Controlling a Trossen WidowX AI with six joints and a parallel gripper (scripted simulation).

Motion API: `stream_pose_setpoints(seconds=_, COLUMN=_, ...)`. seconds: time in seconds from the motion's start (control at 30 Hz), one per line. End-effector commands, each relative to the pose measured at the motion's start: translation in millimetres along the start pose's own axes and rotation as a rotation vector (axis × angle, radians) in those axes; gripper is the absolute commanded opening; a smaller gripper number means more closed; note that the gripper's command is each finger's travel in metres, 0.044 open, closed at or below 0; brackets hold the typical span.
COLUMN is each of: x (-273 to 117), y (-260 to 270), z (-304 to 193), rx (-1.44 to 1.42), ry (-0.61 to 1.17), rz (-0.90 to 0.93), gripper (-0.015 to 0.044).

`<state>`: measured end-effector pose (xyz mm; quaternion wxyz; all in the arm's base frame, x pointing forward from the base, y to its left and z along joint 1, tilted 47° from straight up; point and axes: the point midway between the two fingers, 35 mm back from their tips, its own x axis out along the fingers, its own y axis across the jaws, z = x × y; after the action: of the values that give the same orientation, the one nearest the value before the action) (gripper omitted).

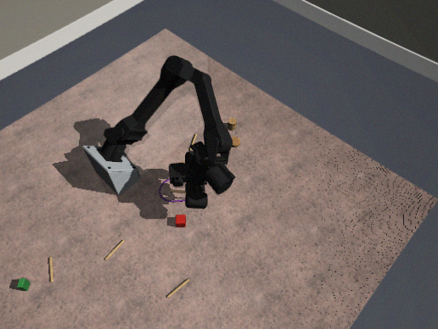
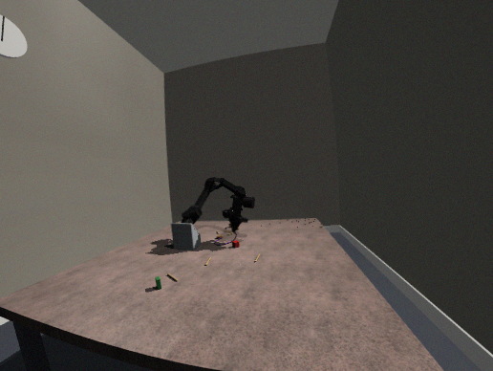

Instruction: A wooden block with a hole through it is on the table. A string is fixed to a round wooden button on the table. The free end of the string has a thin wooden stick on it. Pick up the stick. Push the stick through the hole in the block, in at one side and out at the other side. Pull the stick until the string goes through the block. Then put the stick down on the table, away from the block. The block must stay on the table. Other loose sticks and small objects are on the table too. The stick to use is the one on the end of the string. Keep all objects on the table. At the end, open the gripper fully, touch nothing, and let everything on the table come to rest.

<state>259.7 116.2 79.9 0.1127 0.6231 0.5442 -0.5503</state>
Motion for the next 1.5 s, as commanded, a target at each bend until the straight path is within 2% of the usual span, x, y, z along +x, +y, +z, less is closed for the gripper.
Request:
stream_pose_setpoints(seconds=0.0, x=-1.3, y=1.6, z=-5.2, rx=0.002, ry=0.012, rz=0.000, gripper=0.0000)
stream_pose_setpoints(seconds=1.47, x=-15.5, y=17.6, z=-56.8, rx=0.007, ry=0.096, rz=0.011, gripper=0.0000)
